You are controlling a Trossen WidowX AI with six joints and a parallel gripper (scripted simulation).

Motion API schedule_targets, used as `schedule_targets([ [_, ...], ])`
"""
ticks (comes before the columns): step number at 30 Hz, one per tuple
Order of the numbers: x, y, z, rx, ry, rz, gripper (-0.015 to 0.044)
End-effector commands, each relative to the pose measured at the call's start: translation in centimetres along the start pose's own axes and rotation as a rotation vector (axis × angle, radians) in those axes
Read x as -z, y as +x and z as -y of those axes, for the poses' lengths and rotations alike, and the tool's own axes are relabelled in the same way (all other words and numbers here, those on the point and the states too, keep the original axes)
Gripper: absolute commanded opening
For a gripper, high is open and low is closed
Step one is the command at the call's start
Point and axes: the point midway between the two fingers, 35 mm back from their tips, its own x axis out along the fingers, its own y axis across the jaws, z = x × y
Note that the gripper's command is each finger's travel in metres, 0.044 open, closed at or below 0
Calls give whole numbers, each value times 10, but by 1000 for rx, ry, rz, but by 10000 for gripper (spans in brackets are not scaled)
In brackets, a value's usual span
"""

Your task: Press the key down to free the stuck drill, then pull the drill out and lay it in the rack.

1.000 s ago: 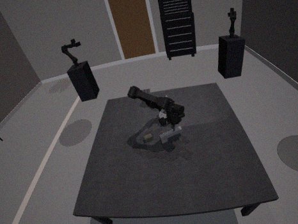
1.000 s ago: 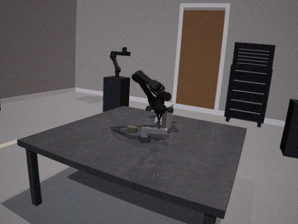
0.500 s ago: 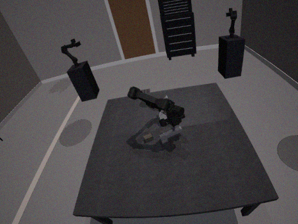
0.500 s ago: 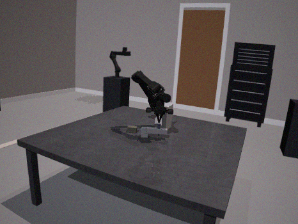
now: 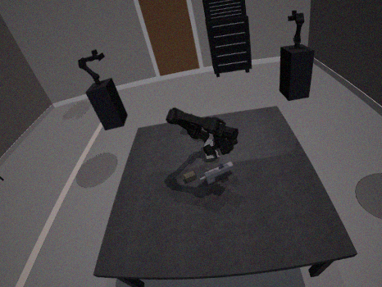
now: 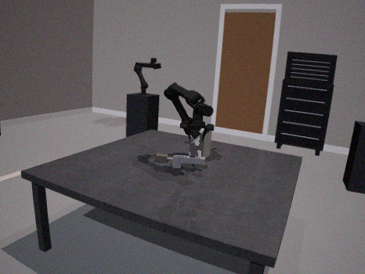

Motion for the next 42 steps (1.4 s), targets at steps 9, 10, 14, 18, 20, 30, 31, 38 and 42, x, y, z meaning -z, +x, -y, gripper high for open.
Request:
schedule_targets([
  [9, -13, 18, 35, -33, -350, 31, 440],
  [10, -14, 20, 39, -34, -388, 34, 440],
  [14, -17, 28, 54, -38, -542, 44, 440],
  [18, -19, 36, 69, -38, -696, 56, 440],
  [20, -19, 44, 83, -30, -795, 56, 440],
  [30, 1, 91, 158, 4, -1400, -5, 440],
  [31, 5, 96, 162, -1, -1467, -15, 440],
  [38, 10, 103, 166, -9, -1556, -29, 440],
  [42, 10, 103, 166, -9, -1556, -29, 440],
])
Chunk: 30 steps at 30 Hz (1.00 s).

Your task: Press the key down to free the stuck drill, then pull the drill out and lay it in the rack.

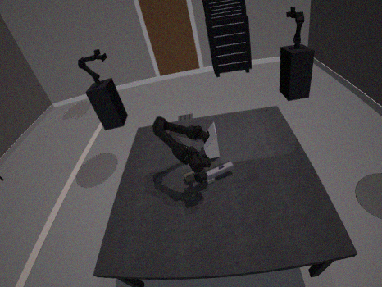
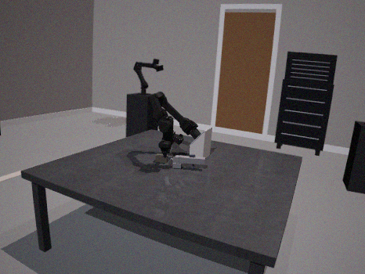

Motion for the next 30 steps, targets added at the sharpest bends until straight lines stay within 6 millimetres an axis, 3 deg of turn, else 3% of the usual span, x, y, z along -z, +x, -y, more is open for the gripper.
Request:
schedule_targets([
  [1, 2, 3, -3, -5, -46, -6, 440],
  [13, 2, 5, -3, -5, -46, -6, 440],
  [30, -5, 30, -2, -5, -47, -6, 440],
])
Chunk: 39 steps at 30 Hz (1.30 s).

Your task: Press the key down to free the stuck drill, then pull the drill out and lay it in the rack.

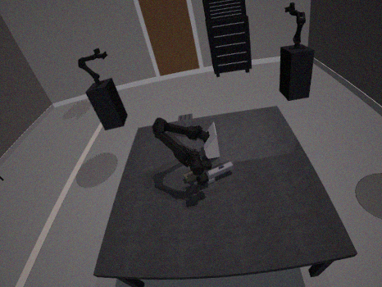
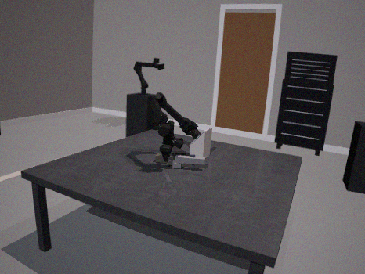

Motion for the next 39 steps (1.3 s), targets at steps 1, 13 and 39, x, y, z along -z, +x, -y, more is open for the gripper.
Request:
schedule_targets([
  [1, -3, 8, -3, -11, -11, -2, 440],
  [13, -8, 27, -4, -11, -11, -3, 440],
  [39, -8, 28, -2, -5, -2, -2, 20],
])
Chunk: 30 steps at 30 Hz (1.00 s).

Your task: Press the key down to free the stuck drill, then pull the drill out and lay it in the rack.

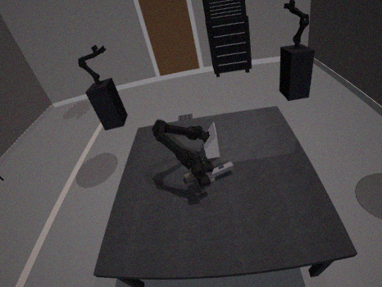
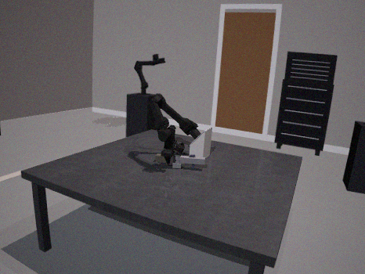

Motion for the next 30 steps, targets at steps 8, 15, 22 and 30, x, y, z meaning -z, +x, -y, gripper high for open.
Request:
schedule_targets([
  [8, 4, 0, -1, -5, -6, -2, 0],
  [15, 10, 0, -1, -6, -7, -3, 0],
  [22, 19, 0, -1, -6, -7, -3, 0],
  [30, 32, 0, 0, -6, -7, -3, 0],
])
